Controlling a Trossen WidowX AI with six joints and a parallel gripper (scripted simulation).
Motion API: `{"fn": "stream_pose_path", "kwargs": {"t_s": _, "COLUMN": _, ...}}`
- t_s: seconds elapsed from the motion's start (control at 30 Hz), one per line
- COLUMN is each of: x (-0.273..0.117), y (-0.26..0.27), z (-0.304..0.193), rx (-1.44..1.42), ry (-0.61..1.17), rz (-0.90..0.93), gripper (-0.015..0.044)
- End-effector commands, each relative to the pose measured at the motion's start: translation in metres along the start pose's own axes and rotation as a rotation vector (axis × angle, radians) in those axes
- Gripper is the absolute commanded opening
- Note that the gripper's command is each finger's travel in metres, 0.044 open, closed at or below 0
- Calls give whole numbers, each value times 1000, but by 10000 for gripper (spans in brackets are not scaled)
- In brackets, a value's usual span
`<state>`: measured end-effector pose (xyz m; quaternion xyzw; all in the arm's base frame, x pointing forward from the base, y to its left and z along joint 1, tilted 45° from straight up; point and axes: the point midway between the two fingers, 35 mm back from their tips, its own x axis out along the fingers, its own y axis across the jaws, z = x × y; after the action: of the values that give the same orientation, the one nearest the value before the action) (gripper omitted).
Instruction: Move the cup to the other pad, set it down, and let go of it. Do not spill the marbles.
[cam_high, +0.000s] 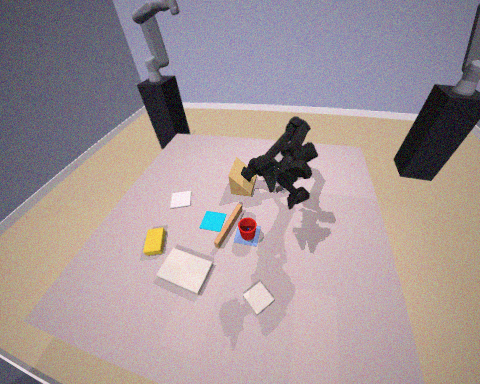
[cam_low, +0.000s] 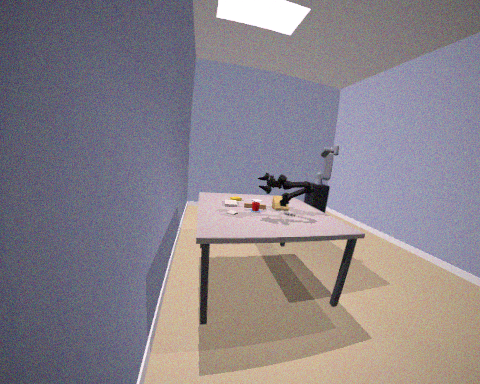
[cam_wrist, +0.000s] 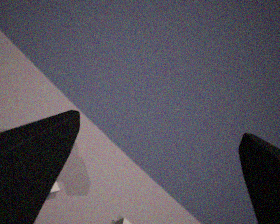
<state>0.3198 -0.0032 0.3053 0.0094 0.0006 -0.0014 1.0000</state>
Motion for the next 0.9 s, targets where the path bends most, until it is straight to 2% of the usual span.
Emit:
{"fn": "stream_pose_path", "kwargs": {"t_s": 0.0, "x": 2, "y": 0, "z": -3, "rx": 9, "ry": 16, "rz": 3, "gripper": 374}}
{"fn": "stream_pose_path", "kwargs": {"t_s": 0.07, "x": 12, "y": 0, "z": -27, "rx": 90, "ry": 148, "rz": 23, "gripper": 321}}
{"fn": "stream_pose_path", "kwargs": {"t_s": 0.17, "x": 24, "y": 0, "z": -81, "rx": 304, "ry": 452, "rz": 32, "gripper": 243}}
{"fn": "stream_pose_path", "kwargs": {"t_s": 0.3, "x": 17, "y": 0, "z": -143, "rx": 643, "ry": 853, "rz": -39, "gripper": 148}}
{"fn": "stream_pose_path", "kwargs": {"t_s": 0.47, "x": -13, "y": 8, "z": -190, "rx": 1126, "ry": 1324, "rz": -266, "gripper": 148}}
{"fn": "stream_pose_path", "kwargs": {"t_s": 0.63, "x": -40, "y": 17, "z": -199, "rx": 1614, "ry": 1725, "rz": -643, "gripper": 148}}
{"fn": "stream_pose_path", "kwargs": {"t_s": 0.7, "x": -38, "y": 17, "z": -199, "rx": 1672, "ry": 1768, "rz": -700, "gripper": 148}}
{"fn": "stream_pose_path", "kwargs": {"t_s": 0.87, "x": -38, "y": 17, "z": -199, "rx": 1680, "ry": 1773, "rz": -707, "gripper": 148}}
